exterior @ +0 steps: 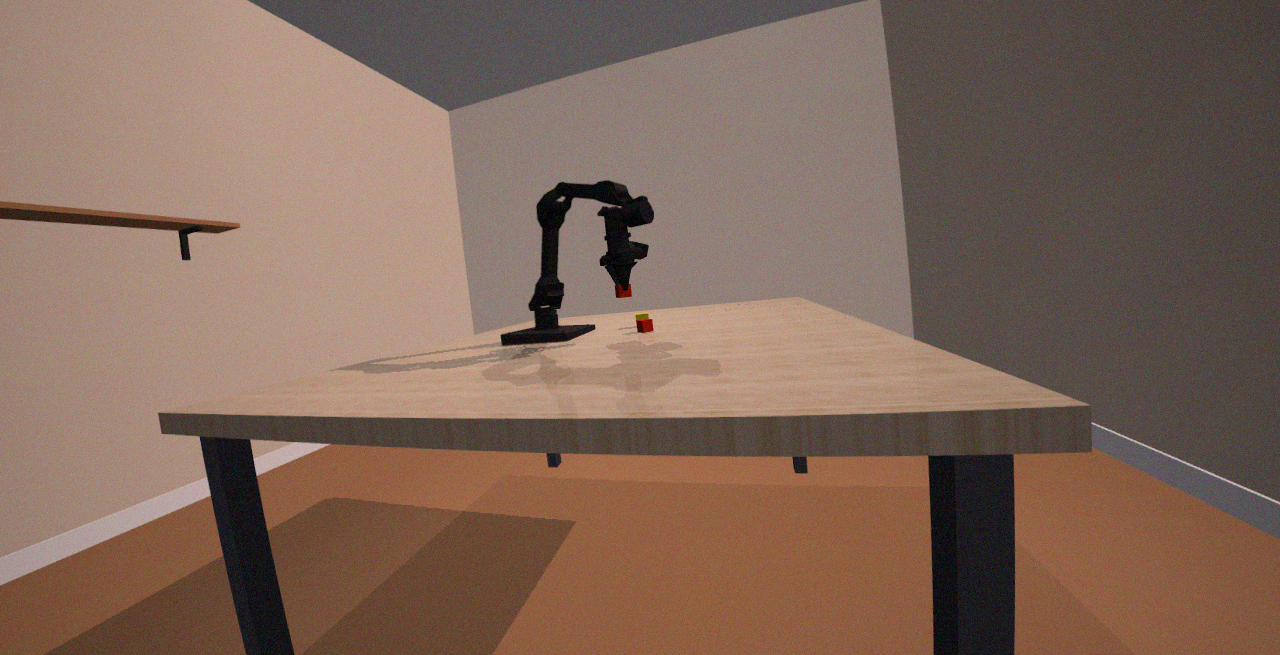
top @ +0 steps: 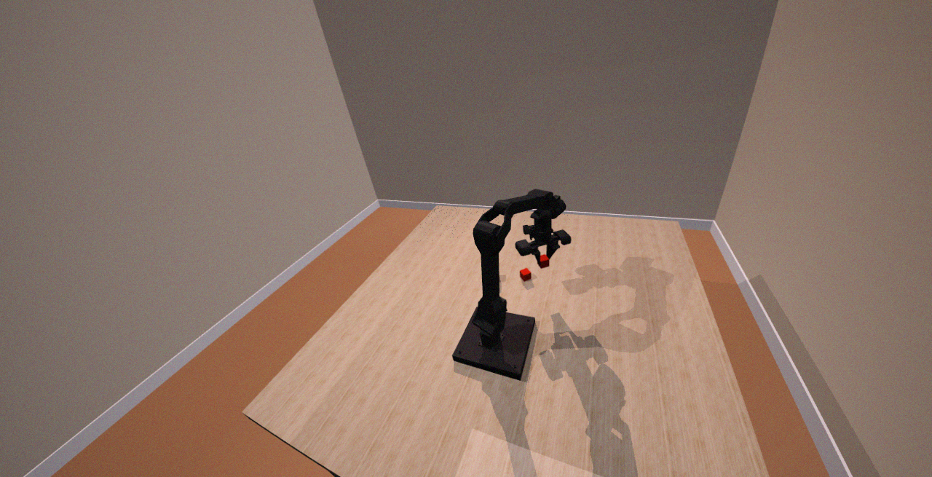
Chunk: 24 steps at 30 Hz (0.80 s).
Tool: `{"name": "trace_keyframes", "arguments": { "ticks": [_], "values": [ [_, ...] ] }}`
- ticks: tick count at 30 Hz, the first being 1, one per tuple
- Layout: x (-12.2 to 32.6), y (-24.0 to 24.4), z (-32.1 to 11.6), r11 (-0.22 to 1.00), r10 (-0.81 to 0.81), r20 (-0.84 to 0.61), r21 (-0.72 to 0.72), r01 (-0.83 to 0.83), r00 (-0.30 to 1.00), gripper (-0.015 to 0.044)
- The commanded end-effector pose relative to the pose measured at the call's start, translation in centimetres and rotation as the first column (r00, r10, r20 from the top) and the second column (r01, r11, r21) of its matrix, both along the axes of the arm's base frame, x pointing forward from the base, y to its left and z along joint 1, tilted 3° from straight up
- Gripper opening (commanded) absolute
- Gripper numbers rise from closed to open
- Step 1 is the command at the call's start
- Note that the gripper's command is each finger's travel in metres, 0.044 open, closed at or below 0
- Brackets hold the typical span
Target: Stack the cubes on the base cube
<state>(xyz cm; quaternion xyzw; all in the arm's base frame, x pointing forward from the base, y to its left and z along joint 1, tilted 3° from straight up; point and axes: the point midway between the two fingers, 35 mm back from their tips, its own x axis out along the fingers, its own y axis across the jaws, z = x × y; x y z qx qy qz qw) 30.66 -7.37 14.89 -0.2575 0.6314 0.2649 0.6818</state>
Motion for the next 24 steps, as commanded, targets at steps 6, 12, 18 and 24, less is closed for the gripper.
{"name": "trace_keyframes", "arguments": {
  "ticks": [6, 12, 18, 24],
  "values": [
    [0.6, 2.8, -0.3, 0.999, 0.048, 0.005, -0.008, -0.048, 0.999, 0.0105],
    [0.8, 4.7, -0.6, 0.996, 0.083, 0.006, -0.009, -0.083, 0.997, 0.0105],
    [0.9, 6.7, -0.8, 0.993, 0.119, 0.007, -0.01, -0.119, 0.993, 0.0105],
    [0.8, 8.7, -1.1, 0.988, 0.154, 0.008, -0.011, -0.154, 0.988, 0.0105]
  ]
}}
